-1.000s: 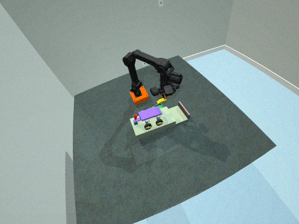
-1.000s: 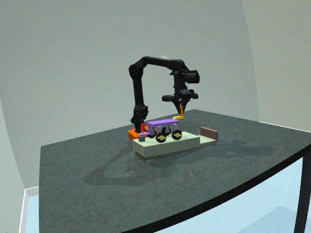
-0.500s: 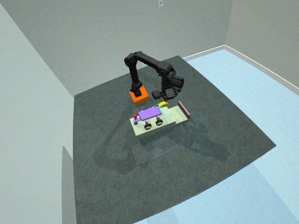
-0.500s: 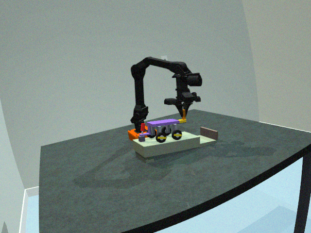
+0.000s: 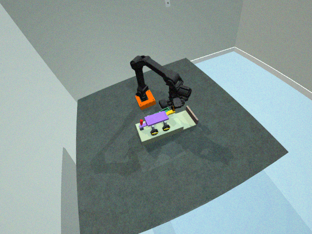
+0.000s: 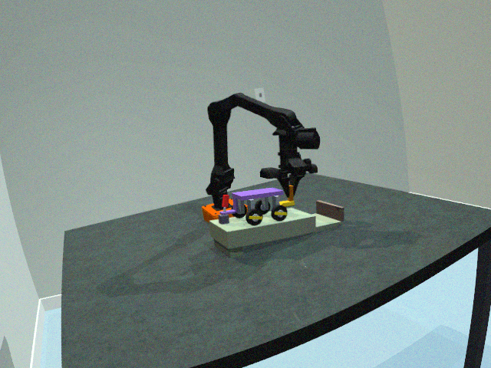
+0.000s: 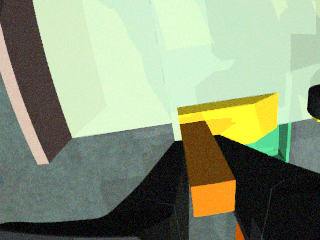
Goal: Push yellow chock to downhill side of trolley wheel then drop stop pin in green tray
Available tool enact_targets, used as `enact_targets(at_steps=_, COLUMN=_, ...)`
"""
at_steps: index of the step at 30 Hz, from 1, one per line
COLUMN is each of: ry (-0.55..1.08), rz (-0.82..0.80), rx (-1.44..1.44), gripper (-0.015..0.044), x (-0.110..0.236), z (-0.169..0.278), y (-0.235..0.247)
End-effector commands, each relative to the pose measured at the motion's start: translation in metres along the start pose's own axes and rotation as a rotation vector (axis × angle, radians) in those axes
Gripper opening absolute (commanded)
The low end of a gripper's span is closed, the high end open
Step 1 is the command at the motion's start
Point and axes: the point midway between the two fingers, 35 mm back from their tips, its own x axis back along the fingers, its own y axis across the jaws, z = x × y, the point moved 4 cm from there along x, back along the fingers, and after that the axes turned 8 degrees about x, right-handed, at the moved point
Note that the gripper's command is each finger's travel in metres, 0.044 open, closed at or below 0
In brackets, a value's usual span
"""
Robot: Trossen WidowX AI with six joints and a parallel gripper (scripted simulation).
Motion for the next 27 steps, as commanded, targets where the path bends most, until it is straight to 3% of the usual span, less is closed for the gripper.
enact_targets(at_steps=1, ry=-0.003, rz=0.006, rx=0.002, gripper=0.0000, x=-0.010, z=-0.001, y=-0.002)
enact_targets(at_steps=27, ry=-0.003, rz=0.007, rx=0.002, gripper=0.0000, x=-0.012, z=0.005, y=-0.020)
